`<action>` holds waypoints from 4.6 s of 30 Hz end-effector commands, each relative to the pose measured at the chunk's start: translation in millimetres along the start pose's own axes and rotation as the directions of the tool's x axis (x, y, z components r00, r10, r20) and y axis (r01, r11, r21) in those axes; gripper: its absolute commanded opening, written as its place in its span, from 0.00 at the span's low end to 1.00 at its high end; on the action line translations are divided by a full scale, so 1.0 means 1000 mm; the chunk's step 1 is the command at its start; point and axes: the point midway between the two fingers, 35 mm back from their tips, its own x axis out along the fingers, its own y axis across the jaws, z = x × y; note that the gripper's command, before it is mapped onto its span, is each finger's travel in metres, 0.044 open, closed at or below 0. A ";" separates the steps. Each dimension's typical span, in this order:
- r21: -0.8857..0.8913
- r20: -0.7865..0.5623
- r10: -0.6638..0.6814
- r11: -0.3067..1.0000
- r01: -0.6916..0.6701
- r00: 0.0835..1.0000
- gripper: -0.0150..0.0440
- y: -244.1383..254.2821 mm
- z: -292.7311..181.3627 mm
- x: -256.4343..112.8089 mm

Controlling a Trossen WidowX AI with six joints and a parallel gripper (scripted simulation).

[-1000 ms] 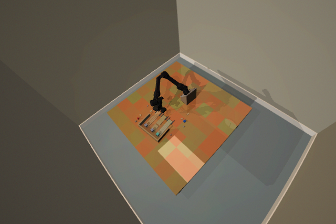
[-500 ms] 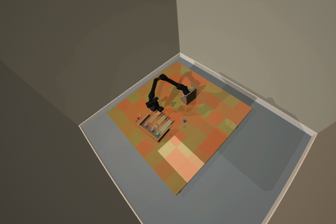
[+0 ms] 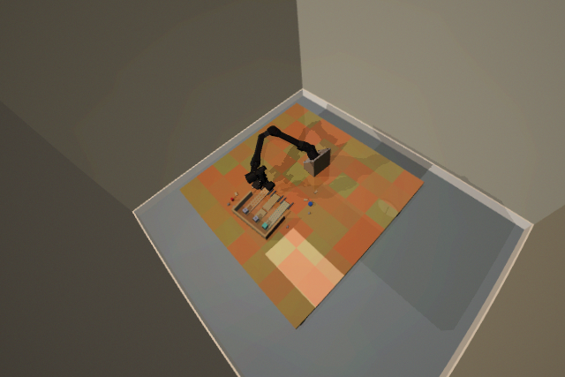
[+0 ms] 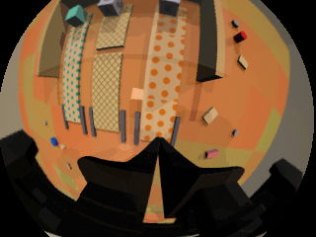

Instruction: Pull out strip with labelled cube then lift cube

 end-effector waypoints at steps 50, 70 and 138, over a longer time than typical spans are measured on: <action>-0.011 -0.009 0.003 1.000 -0.003 1.000 0.25 0.002 -0.003 0.046; -0.011 -0.009 0.003 1.000 -0.003 1.000 0.25 0.002 -0.002 0.048; -0.015 -0.012 0.003 1.000 -0.003 1.000 0.25 0.002 -0.091 0.051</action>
